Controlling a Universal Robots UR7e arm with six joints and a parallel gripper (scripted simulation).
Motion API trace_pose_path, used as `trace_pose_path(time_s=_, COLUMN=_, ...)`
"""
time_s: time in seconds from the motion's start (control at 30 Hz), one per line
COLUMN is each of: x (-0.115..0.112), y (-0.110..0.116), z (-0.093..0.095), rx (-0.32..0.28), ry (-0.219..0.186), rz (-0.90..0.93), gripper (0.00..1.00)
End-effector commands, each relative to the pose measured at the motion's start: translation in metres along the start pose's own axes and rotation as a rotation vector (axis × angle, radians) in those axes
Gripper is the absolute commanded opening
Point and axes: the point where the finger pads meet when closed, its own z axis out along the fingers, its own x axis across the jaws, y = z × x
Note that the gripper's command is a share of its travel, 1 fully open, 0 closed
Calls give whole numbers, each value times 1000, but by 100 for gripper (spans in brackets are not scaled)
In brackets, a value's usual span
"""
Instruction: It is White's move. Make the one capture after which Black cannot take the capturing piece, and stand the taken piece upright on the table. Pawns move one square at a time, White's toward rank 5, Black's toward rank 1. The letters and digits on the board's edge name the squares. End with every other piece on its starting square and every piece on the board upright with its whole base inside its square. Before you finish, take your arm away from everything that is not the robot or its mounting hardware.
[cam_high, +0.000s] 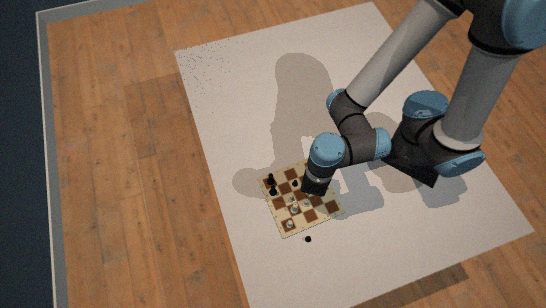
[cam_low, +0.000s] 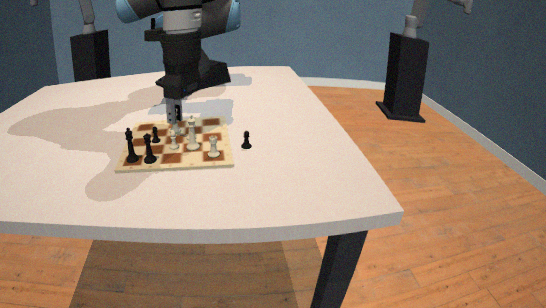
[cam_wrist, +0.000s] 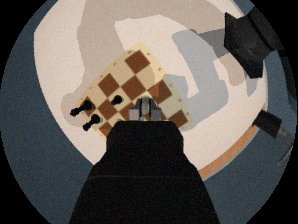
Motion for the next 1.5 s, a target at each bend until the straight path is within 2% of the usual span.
trace_pose_path(time_s=0.0, x=0, y=0, z=0, rx=-1, ry=-1, rz=0, gripper=0)
trace_pose_path(time_s=0.23, x=0, y=0, z=-13, rx=-1, ry=-1, rz=0, gripper=0)
trace_pose_path(time_s=0.5, x=0, y=0, z=-54, rx=-1, ry=-1, rz=0, gripper=0)
trace_pose_path(time_s=0.57, x=0, y=0, z=-54, rx=-1, ry=-1, rz=0, gripper=0)
trace_pose_path(time_s=0.73, x=0, y=0, z=-81, rx=-1, ry=-1, rz=0, gripper=0)
trace_pose_path(time_s=0.87, x=0, y=0, z=-95, rx=-1, ry=-1, rz=0, gripper=0)
trace_pose_path(time_s=1.37, x=0, y=0, z=-100, rx=-1, ry=-1, rz=1, gripper=0)
trace_pose_path(time_s=1.47, x=-7, y=-6, z=-100, rx=-1, ry=0, rz=17, gripper=0)
